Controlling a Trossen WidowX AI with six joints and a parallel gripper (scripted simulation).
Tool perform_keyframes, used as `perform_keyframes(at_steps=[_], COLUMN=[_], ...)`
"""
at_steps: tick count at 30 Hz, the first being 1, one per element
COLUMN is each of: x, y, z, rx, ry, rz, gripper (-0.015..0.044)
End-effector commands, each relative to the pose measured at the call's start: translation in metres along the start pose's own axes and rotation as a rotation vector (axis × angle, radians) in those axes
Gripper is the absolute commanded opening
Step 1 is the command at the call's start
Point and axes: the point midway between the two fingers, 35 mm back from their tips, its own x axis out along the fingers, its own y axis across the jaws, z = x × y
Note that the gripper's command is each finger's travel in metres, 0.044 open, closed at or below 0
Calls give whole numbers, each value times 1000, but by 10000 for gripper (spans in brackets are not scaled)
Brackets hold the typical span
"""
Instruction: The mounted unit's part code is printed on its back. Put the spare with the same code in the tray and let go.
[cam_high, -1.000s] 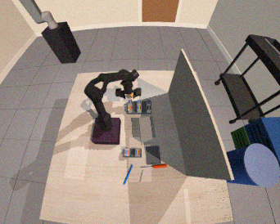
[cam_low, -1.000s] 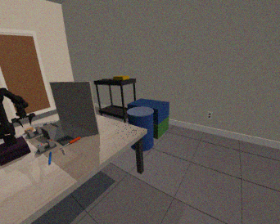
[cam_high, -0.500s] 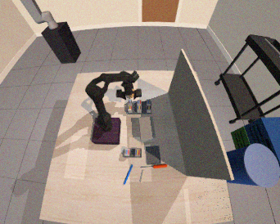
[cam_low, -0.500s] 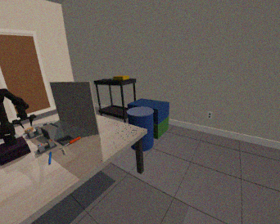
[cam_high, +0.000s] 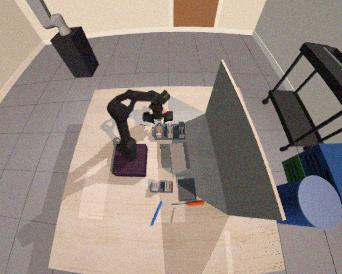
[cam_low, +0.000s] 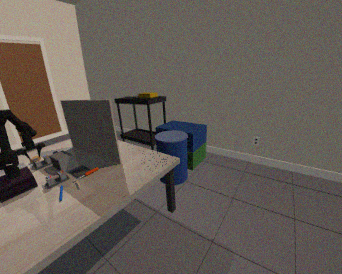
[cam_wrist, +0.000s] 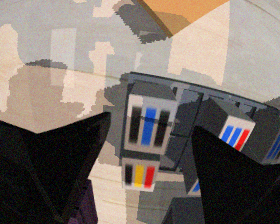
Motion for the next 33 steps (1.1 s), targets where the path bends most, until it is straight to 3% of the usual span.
perform_keyframes(at_steps=[1, 26, 31, 33], x=[6, 40, 39, 39], y=[1, 3, 2, 2], z=[0, -4, -4, -4], rx=[-4, -4, 0, 0], ry=[-2, -1, 3, 3], rz=[5, 5, 2, 2], gripper=[300, 300, 169, 155])
